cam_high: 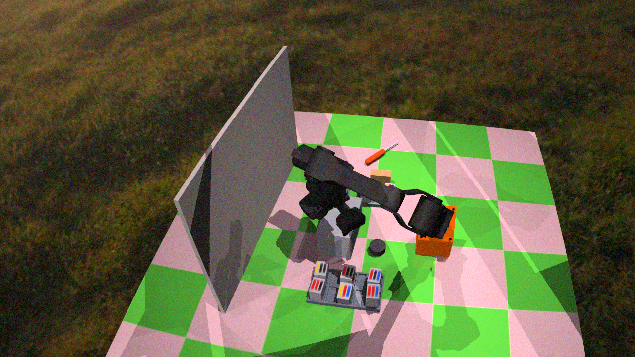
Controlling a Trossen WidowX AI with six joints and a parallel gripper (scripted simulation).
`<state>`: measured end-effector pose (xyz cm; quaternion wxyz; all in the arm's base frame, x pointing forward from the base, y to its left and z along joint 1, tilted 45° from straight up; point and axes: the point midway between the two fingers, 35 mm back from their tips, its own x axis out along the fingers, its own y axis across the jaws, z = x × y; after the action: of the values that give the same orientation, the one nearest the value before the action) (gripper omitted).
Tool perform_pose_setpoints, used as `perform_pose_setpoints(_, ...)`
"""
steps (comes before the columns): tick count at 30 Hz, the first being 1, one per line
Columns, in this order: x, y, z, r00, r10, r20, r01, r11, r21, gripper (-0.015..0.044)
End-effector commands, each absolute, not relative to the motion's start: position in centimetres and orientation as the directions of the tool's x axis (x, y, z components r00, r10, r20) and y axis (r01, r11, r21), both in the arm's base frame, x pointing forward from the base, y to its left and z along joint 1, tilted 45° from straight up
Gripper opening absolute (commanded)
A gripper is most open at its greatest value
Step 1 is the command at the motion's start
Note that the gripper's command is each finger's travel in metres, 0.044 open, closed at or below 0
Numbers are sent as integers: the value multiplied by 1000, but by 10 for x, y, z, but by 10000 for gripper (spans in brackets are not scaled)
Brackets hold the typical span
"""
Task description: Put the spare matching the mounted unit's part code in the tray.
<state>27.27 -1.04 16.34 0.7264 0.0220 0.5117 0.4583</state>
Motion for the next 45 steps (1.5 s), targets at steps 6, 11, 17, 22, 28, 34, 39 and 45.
perform_pose_setpoints(6, 184, 50, 163, 48, 698, -714, -961, 227, 157, 440)
perform_pose_setpoints(11, 158, 63, 156, 47, 701, -711, -993, 109, 42, 440)
perform_pose_setpoints(17, 159, 64, 155, 47, 701, -712, -993, 109, 42, 414)
perform_pose_setpoints(22, 165, 82, 144, 48, 697, -715, -993, 110, 40, 300)
perform_pose_setpoints(28, 169, 98, 136, 49, 702, -710, -993, 109, 39, 300)
perform_pose_setpoints(34, 169, 101, 133, 49, 700, -712, -993, 109, 39, 300)
perform_pose_setpoints(39, 171, 106, 126, 48, 698, -715, -993, 108, 39, 300)
perform_pose_setpoints(45, 172, 112, 119, 48, 695, -717, -993, 108, 38, 300)
